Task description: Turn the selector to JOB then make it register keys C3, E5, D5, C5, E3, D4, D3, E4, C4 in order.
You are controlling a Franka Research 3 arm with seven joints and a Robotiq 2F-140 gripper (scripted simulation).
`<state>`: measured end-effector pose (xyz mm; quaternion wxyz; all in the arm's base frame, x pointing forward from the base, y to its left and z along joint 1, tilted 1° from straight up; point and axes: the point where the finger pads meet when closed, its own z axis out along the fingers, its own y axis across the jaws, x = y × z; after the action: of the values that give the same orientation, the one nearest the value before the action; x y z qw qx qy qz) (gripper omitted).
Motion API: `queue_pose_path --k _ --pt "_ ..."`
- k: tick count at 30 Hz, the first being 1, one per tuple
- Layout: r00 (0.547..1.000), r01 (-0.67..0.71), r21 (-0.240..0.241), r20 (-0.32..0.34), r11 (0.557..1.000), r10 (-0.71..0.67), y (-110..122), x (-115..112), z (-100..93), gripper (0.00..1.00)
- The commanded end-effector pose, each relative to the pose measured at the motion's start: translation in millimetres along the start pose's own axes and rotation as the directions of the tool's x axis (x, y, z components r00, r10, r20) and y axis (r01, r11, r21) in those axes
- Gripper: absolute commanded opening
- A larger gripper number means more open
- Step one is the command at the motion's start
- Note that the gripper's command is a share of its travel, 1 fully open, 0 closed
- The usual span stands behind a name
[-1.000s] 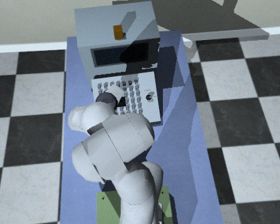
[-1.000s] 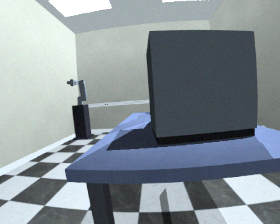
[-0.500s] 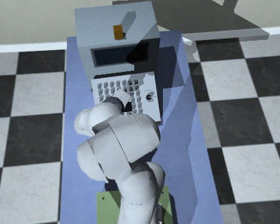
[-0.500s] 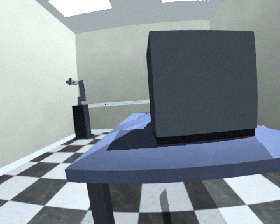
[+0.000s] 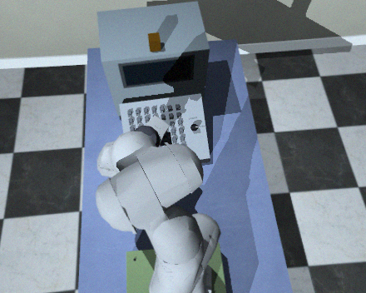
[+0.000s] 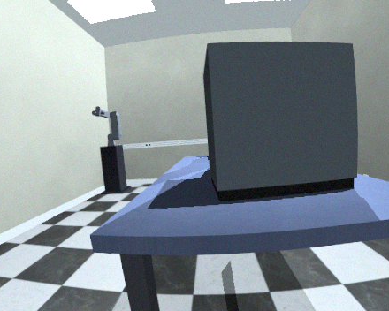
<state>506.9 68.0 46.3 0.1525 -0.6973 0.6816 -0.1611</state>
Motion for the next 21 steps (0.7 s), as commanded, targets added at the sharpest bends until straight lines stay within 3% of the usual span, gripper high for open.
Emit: queue_pose_path --k 1,21 --pt "0.999 -0.016 0.03 0.028 0.999 0.015 -1.9 -0.5 5.5 0.1" --pt "0.999 -0.016 0.03 0.028 0.999 0.015 -2.0 -0.5 8.2 0.1"
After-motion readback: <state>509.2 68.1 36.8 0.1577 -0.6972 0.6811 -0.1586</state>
